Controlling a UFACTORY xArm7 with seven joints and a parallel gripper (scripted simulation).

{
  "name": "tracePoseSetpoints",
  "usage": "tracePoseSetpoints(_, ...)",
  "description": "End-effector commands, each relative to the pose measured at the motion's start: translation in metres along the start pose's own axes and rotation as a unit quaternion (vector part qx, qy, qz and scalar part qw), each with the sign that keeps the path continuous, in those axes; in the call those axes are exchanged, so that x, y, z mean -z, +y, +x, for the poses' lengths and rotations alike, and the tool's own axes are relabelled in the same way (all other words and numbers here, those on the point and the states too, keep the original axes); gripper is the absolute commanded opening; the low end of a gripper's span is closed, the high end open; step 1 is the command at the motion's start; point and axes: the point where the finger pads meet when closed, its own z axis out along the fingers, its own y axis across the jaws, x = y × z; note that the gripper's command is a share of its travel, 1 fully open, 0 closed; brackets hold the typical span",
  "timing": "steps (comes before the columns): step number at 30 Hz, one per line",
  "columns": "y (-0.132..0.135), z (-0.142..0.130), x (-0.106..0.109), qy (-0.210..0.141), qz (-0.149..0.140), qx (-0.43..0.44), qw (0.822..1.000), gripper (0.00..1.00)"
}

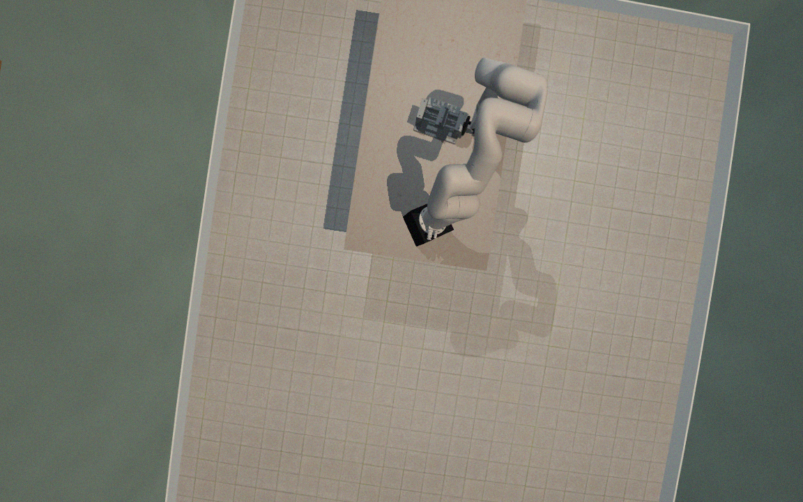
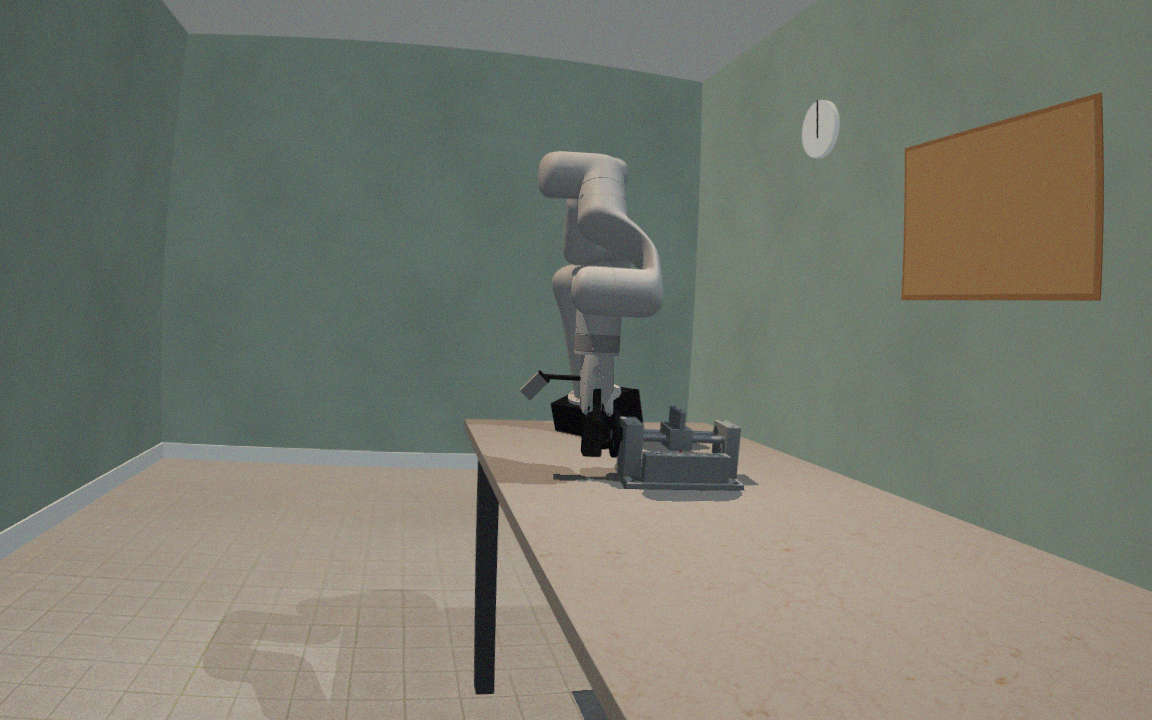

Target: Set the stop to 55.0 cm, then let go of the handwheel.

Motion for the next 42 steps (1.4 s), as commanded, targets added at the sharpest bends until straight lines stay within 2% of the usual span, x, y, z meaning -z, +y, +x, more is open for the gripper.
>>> tracePoseSetpoints(1,0.0003,-0.0003,-0.0005,0.000,0.001,0.000,1.000,0.06)
tracePoseSetpoints(42,0.0047,-0.0003,-0.0057,0.000,0.001,0.000,1.000,0.06)
